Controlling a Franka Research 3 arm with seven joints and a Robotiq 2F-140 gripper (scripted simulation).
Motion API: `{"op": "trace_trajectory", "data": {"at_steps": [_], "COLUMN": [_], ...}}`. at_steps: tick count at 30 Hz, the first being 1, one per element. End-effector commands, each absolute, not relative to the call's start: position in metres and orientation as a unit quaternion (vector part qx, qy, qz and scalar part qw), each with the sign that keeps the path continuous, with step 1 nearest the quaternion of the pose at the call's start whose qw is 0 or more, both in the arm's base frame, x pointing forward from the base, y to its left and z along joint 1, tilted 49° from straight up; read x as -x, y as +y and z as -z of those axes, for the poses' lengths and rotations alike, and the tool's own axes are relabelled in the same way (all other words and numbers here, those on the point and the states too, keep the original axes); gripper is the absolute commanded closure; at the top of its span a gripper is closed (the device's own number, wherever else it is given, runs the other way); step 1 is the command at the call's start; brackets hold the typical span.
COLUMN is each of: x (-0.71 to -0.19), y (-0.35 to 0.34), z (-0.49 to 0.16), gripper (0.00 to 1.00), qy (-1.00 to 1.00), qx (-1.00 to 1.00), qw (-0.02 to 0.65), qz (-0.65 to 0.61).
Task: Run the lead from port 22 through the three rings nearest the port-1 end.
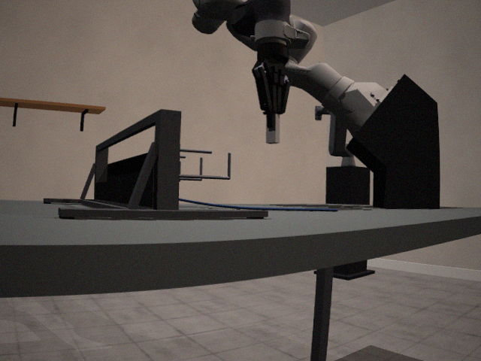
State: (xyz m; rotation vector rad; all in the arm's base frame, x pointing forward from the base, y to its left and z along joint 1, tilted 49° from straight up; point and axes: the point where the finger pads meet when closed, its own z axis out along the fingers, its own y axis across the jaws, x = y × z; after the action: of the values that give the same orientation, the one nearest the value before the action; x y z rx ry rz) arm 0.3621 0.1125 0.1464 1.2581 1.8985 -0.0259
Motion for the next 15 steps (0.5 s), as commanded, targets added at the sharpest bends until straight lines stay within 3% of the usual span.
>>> {"op": "trace_trajectory", "data": {"at_steps": [1,9,10,15], "x": [-0.359,-0.345,-0.345,-0.345], "y": [0.111,0.108,0.108,0.108], "z": [-0.143,-0.131,-0.131,-0.131], "gripper": [1.00,1.00,0.80,0.80], "qy": [0.779,0.851,0.851,0.851], "qx": [-0.467,-0.318,-0.318,-0.318], "qw": [0.417,0.406,0.406,0.406], "qz": [0.029,0.104,0.104,0.104]}}
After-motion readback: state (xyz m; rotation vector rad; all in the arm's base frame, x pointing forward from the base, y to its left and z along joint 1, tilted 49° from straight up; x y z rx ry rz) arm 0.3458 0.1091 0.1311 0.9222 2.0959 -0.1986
